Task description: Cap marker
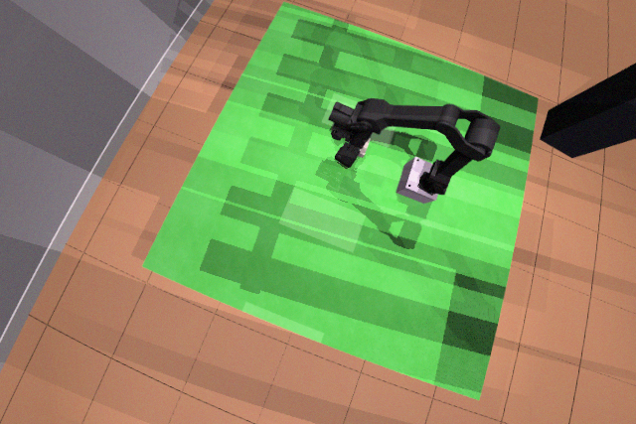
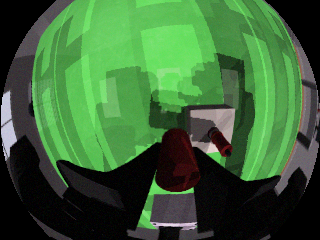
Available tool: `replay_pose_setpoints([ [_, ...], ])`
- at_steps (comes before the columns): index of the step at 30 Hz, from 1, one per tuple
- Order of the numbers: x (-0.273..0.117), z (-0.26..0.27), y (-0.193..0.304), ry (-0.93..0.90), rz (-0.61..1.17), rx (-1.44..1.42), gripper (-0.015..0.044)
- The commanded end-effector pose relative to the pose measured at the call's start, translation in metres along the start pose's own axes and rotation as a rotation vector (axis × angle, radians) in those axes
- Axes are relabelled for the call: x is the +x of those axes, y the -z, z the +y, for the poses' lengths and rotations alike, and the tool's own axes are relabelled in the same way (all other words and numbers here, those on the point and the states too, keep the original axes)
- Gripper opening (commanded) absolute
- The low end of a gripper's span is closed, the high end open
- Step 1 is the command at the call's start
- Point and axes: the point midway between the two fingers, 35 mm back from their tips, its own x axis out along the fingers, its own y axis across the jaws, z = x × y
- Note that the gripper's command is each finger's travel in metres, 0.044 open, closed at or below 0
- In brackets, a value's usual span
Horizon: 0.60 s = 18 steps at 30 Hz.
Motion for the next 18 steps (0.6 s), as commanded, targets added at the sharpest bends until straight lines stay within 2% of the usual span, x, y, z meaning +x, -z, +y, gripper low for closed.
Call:
replay_pose_setpoints([
  [1,-0.006,-0.012,0.000,0.006,0.000,-0.004,0.0000],
  [18,-0.030,-0.063,0.005,0.010,0.003,-0.005,0.0000],
])
